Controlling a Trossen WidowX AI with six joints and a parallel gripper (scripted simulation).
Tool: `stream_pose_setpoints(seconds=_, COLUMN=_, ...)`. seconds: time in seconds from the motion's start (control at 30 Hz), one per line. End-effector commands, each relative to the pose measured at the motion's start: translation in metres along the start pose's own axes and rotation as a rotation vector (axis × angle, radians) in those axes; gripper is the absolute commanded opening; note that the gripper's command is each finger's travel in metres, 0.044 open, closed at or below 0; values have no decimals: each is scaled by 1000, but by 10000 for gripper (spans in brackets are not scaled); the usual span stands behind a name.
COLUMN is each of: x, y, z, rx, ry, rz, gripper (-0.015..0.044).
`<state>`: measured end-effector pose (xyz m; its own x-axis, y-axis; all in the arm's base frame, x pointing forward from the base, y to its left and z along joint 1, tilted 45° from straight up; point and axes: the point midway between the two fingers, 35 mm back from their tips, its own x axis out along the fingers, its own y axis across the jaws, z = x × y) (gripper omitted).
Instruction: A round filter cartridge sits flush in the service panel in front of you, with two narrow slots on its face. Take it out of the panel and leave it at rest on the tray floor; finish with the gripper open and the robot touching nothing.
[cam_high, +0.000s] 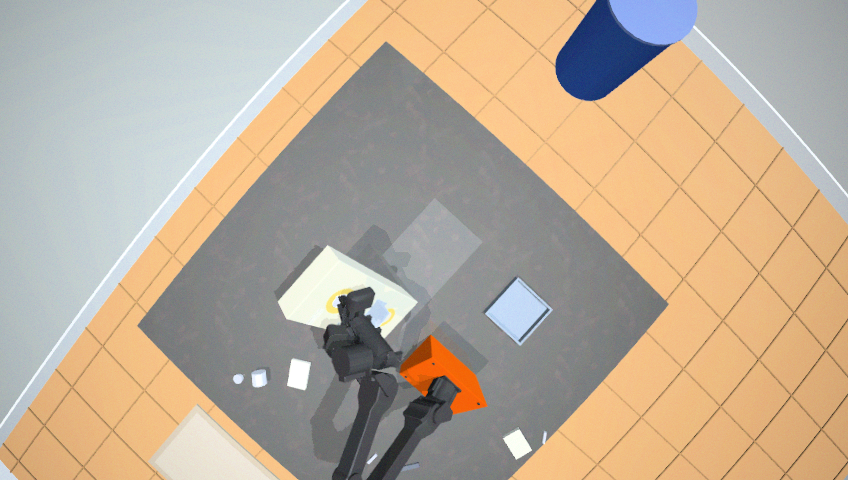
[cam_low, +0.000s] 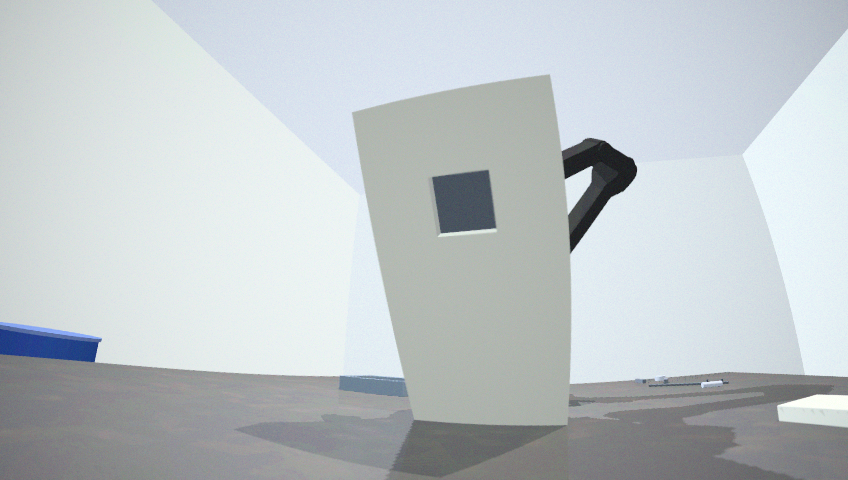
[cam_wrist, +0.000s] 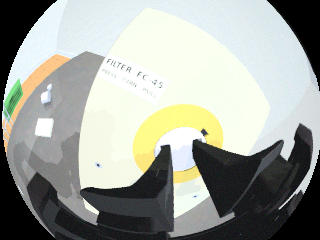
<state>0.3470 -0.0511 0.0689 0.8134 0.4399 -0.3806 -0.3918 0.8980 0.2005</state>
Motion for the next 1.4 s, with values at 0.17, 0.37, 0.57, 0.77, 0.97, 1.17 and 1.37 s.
stream_pose_setpoints(seconds=0.17, x=4, y=0, z=0, rx=-311, ry=10, rz=-5, gripper=0)
stream_pose_setpoints(seconds=0.37, x=4, y=0, z=0, rx=-520, ry=10, rz=-4, gripper=0)
stream_pose_setpoints(seconds=0.57, x=4, y=0, z=0, rx=-729, ry=11, rz=-3, gripper=0)
stream_pose_setpoints(seconds=0.77, x=3, y=0, z=0, rx=-756, ry=11, rz=-3, gripper=0)
stream_pose_setpoints(seconds=0.97, x=-22, y=-4, z=-1, rx=-736, ry=25, rz=1, gripper=0)
stream_pose_setpoints(seconds=1.17, x=-51, y=-3, z=-1, rx=-708, ry=26, rz=2, gripper=0)
stream_pose_setpoints(seconds=1.37, x=-73, y=0, z=0, rx=-685, ry=16, rz=-2, gripper=0)
